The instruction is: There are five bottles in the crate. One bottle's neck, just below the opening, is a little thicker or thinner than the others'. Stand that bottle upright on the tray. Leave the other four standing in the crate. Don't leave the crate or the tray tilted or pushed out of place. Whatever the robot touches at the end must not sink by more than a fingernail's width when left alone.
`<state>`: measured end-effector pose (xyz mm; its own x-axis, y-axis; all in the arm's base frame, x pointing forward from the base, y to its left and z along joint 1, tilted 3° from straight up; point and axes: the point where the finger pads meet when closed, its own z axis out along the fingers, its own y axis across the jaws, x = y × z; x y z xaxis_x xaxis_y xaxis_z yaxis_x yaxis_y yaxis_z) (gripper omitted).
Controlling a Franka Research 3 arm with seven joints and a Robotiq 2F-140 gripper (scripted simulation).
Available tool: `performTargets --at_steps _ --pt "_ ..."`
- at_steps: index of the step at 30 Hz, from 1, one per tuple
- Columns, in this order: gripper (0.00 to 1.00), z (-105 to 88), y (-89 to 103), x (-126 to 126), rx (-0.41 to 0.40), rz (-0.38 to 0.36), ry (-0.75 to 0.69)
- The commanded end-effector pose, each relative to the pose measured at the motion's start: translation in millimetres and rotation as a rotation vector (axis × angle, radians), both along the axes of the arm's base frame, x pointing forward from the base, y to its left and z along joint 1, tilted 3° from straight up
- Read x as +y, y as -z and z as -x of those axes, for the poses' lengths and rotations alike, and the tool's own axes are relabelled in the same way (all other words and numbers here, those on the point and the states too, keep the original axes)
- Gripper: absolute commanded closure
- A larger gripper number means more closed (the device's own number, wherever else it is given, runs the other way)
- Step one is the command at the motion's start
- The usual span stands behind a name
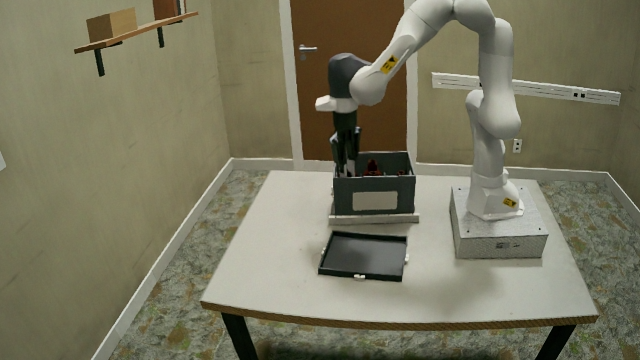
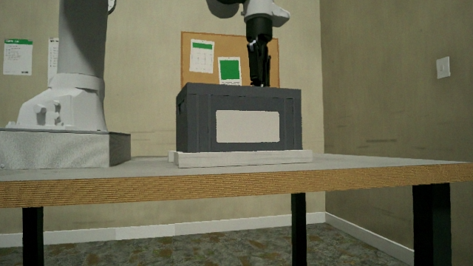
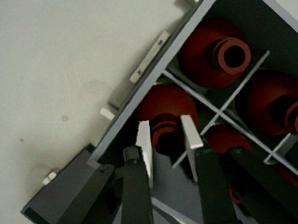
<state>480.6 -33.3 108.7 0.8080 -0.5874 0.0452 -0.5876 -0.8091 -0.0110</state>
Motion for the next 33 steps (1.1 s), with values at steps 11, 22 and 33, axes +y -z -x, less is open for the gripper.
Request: performTargets --at_steps 11,22,33 --pt "0.90 1.1 1.8 -0.2 0.002 -0.002 0.000" --pt "0.56 1.1 1.8 -0.2 0.002 -0.002 0.000" --pt "0.56 1.1 1.8 -0.2 0.002 -0.002 0.000"
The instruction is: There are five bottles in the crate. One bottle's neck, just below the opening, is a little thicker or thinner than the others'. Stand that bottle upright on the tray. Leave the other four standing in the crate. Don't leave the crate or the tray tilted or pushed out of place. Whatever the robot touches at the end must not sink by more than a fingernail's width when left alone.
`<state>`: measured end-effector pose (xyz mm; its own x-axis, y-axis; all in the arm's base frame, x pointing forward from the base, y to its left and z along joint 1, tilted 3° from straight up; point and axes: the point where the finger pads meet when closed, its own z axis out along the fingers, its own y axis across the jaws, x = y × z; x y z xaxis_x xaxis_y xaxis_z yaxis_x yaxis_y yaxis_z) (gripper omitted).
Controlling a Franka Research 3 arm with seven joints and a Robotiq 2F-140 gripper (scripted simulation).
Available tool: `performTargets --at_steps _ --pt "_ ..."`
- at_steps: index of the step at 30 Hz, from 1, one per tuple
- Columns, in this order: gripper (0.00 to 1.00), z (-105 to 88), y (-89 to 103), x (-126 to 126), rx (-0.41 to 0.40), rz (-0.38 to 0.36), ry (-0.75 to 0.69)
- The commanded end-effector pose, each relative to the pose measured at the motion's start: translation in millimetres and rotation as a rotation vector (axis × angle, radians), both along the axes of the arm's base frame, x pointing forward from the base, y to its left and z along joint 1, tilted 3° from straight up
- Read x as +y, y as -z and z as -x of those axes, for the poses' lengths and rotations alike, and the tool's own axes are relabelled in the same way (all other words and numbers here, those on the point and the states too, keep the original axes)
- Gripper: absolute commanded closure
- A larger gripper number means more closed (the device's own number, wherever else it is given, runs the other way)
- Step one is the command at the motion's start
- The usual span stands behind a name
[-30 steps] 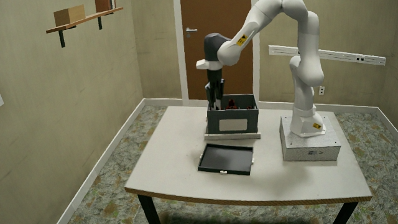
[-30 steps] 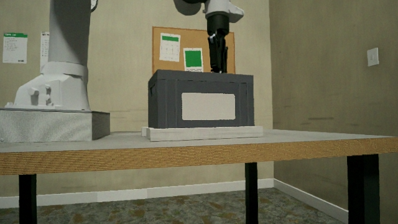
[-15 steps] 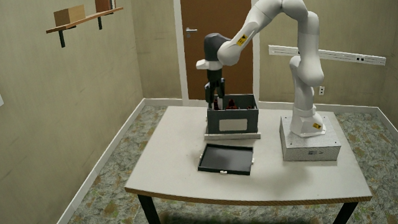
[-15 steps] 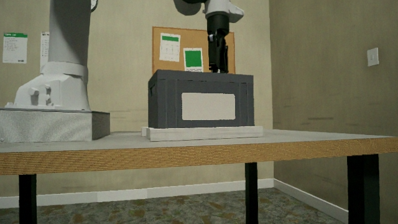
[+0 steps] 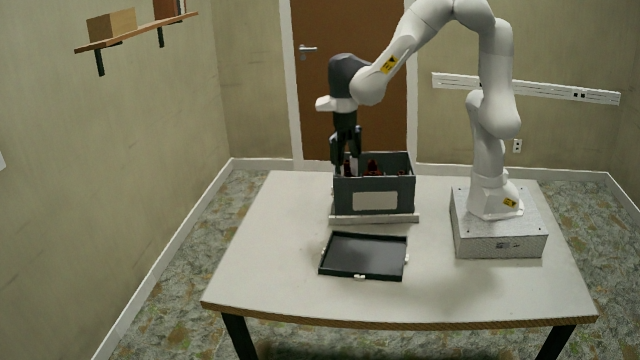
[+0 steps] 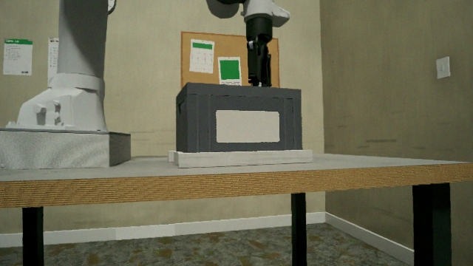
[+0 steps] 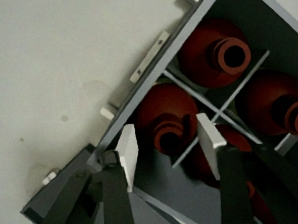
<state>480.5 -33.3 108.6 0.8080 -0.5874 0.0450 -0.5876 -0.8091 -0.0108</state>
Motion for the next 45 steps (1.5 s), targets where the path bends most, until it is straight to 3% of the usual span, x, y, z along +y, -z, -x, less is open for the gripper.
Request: performTargets --at_steps 1,25,45 --pt "0.56 1.0 1.7 -0.1 0.002 -0.002 0.000" --pt "0.56 1.3 -5.5 0.0 0.002 -0.002 0.000" --pt "0.56 3.6 -61.0 0.9 0.002 -0.002 0.000"
